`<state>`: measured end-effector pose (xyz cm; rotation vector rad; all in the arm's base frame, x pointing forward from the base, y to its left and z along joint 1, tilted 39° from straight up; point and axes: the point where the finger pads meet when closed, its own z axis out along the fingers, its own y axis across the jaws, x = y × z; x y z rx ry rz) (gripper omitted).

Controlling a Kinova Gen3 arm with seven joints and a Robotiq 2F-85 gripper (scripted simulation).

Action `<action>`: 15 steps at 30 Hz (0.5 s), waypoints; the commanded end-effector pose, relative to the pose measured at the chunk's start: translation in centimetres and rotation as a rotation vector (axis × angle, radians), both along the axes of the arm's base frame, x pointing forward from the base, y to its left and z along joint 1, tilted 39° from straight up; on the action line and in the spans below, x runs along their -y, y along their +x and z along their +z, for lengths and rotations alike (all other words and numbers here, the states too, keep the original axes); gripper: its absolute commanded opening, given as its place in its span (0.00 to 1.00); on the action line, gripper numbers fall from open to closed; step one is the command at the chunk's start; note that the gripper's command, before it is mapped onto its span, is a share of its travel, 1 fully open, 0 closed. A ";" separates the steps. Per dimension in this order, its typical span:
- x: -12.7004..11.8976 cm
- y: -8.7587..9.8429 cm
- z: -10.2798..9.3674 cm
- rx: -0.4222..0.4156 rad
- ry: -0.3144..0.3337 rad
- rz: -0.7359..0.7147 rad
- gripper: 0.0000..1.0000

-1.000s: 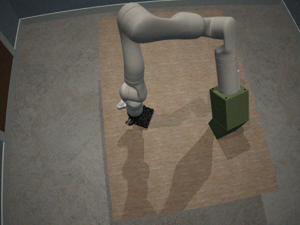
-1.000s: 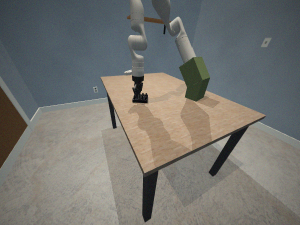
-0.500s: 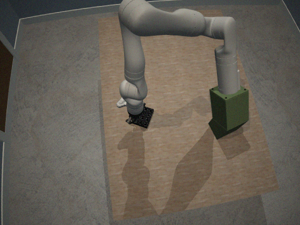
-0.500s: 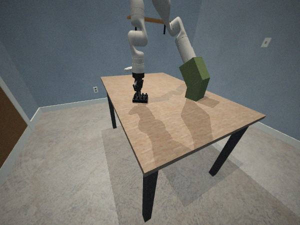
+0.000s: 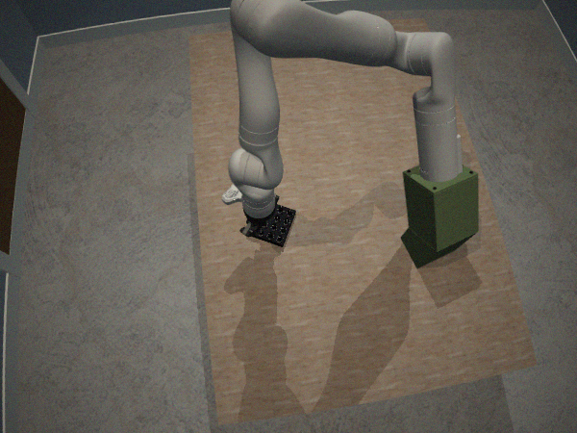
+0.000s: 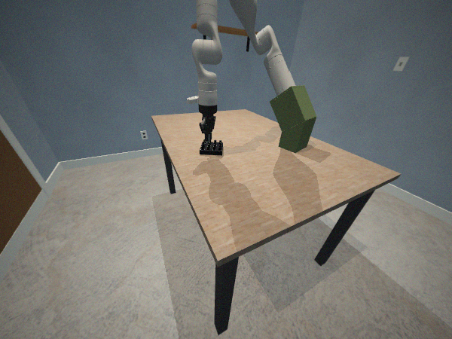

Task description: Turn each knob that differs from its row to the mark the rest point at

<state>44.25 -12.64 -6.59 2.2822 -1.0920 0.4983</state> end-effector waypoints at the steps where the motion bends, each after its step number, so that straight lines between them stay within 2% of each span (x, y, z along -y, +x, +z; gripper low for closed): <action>1: -0.1 0.1 0.1 0.002 0.001 0.001 0.19; 6: -0.1 0.1 0.1 0.002 0.001 0.001 0.19; 7: -0.1 0.1 0.1 0.002 0.001 0.001 1.00; 11: -0.4 0.0 0.4 0.002 0.001 0.001 1.00; 15: -1.4 -0.1 1.7 0.002 0.001 0.001 1.00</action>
